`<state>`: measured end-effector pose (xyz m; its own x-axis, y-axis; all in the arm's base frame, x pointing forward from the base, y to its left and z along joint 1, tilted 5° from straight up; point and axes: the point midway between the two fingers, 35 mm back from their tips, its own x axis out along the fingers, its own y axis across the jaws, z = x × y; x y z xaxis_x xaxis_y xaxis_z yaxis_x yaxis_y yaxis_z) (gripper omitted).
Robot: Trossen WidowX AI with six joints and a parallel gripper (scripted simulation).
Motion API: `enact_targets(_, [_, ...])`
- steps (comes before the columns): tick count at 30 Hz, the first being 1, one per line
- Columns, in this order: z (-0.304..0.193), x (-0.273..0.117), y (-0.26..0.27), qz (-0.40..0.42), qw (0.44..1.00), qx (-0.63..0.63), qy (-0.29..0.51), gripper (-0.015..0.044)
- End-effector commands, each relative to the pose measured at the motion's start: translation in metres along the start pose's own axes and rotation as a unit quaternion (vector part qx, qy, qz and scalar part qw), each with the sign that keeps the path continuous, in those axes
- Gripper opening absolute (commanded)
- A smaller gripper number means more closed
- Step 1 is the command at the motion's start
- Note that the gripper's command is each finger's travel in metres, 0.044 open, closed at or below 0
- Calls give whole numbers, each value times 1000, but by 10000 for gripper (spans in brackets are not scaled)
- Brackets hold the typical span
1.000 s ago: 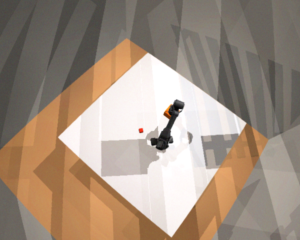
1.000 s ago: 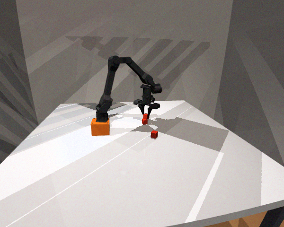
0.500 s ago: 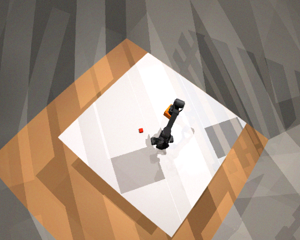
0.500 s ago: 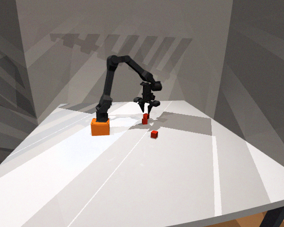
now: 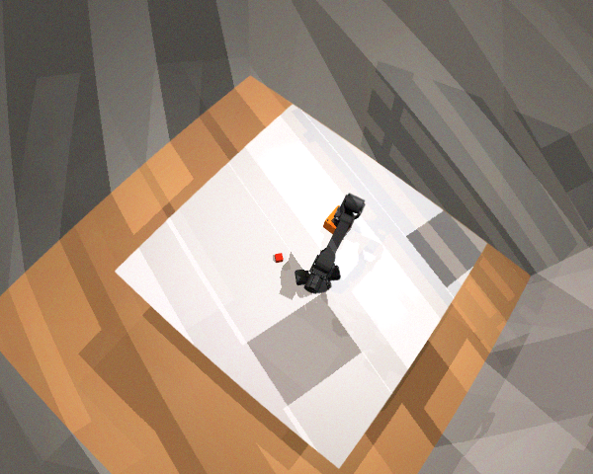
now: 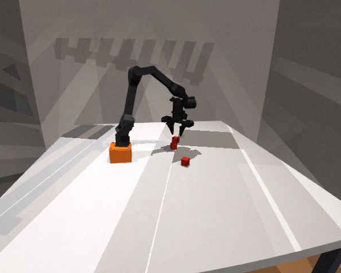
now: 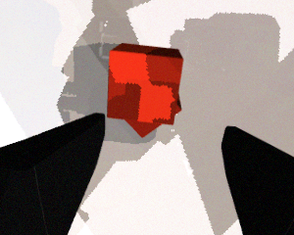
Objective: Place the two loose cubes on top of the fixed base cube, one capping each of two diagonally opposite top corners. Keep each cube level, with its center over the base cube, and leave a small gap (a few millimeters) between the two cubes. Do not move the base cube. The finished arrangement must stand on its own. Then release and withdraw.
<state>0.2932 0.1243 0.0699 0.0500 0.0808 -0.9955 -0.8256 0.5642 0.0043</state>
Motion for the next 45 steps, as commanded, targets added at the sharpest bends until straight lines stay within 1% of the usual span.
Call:
enact_targets(1, [-16,-8,-29,-4,1000,-2,-1,265])
enact_targets(11, [-75,-26,-95,-7,1000,-19,2,265])
enact_targets(20, [-141,-44,-136,-10,999,-35,3,265])
enact_targets(25, [-147,-45,-139,-10,999,-36,3,265])
enact_targets(27, [-146,-39,-140,-10,999,-36,3,265])
enact_targets(31, [-147,2,-141,-10,999,-36,3,265])
enact_targets(33, [-147,15,-140,-10,999,-36,3,265])
enact_targets(38, [-147,18,-140,-10,999,-36,3,265])
enact_targets(42, [-147,31,-140,-10,999,-36,3,265])
enact_targets(45, [-147,32,-140,-10,999,-36,3,265])
